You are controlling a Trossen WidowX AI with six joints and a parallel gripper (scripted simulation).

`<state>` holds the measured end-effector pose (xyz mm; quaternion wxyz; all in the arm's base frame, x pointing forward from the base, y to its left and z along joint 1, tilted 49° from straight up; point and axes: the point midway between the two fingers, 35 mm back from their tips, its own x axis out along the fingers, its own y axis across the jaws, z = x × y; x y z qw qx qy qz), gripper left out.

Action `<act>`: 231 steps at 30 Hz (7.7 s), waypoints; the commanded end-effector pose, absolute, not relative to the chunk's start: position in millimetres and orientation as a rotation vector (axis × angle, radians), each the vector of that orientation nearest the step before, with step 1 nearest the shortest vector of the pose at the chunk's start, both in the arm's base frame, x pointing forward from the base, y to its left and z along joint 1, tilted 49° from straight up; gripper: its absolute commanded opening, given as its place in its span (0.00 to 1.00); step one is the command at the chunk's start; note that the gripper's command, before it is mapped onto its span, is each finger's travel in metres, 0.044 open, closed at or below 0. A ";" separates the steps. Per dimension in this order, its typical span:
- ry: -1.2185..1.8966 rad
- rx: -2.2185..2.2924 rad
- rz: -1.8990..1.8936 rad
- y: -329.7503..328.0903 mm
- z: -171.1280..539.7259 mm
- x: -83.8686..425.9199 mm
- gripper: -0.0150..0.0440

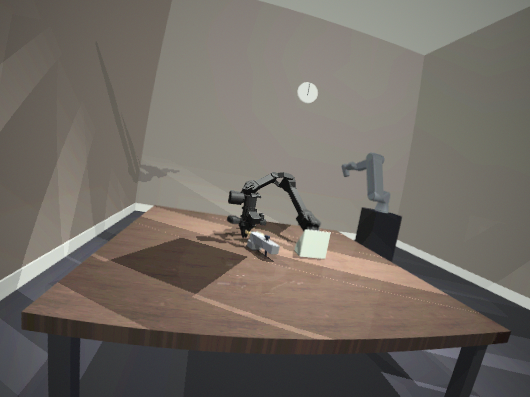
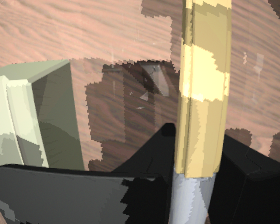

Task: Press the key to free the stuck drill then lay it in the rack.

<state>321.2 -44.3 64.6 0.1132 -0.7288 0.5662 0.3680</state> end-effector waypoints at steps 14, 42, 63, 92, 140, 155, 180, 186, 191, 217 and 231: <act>1.663 -2.144 1.072 -58.0 84.7 331.9 0.25; 1.662 -2.144 1.072 -58.8 100.4 336.0 0.25; 1.662 -2.144 1.073 -49.1 106.7 333.5 0.25; 1.662 -2.144 1.073 -37.9 116.9 331.5 0.25; 1.664 -2.144 1.075 -60.8 142.9 284.7 0.25; 1.664 -2.144 1.076 -71.8 144.7 271.2 0.25; 1.665 -2.145 1.074 -95.5 123.9 274.6 0.25; 1.665 -2.145 1.074 -101.2 119.1 275.4 0.25; 1.665 -2.145 1.073 -106.0 115.2 275.7 0.25; 1.666 -2.146 1.073 -111.0 111.0 274.8 0.25; 1.666 -2.146 1.073 -112.0 110.6 274.6 0.25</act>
